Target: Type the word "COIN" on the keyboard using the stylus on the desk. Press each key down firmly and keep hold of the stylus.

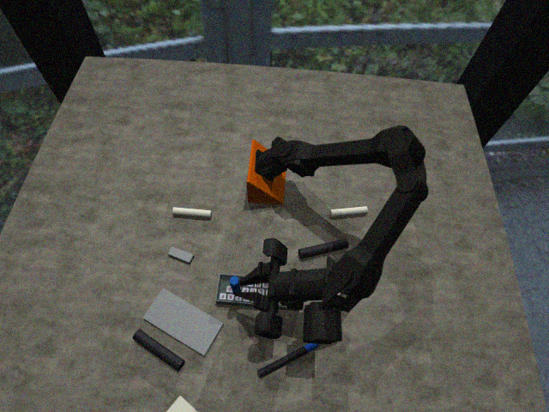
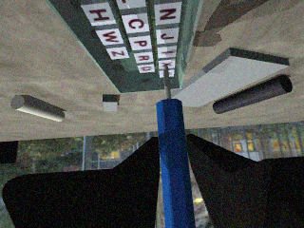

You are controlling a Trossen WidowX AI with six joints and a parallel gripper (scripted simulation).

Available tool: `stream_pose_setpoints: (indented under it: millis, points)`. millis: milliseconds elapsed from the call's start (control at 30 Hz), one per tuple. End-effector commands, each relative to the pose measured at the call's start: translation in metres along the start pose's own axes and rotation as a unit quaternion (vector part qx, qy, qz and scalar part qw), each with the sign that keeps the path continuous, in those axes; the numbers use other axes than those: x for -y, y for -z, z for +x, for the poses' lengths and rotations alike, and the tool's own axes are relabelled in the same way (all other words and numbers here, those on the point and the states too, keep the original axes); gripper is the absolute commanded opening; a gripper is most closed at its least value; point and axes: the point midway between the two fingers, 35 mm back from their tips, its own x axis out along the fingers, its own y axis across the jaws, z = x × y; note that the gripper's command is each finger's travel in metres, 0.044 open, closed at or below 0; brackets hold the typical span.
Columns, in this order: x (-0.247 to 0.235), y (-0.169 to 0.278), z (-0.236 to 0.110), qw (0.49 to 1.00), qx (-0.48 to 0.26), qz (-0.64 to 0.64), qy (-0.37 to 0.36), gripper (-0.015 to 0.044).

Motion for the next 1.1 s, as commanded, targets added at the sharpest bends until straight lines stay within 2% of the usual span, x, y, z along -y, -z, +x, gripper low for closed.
stream_pose_setpoints:
  millis: [0, 267, 367, 467, 700, 1067]
  points:
    - [0.001, 0.020, -0.012, 1.000, -0.003, 0.003, 0.004, 0.0081]
    - [0.001, 0.018, -0.011, 1.000, -0.002, 0.004, 0.004, 0.0084]
    - [0.001, 0.018, -0.011, 1.000, -0.002, 0.004, 0.004, 0.0064]
    - [0.001, 0.016, -0.017, 1.000, -0.002, 0.004, 0.004, 0.0000]
    - [0.000, 0.005, -0.044, 1.000, -0.003, 0.003, 0.004, 0.0000]
    - [-0.001, -0.013, -0.033, 1.000, -0.002, 0.003, 0.004, 0.0000]
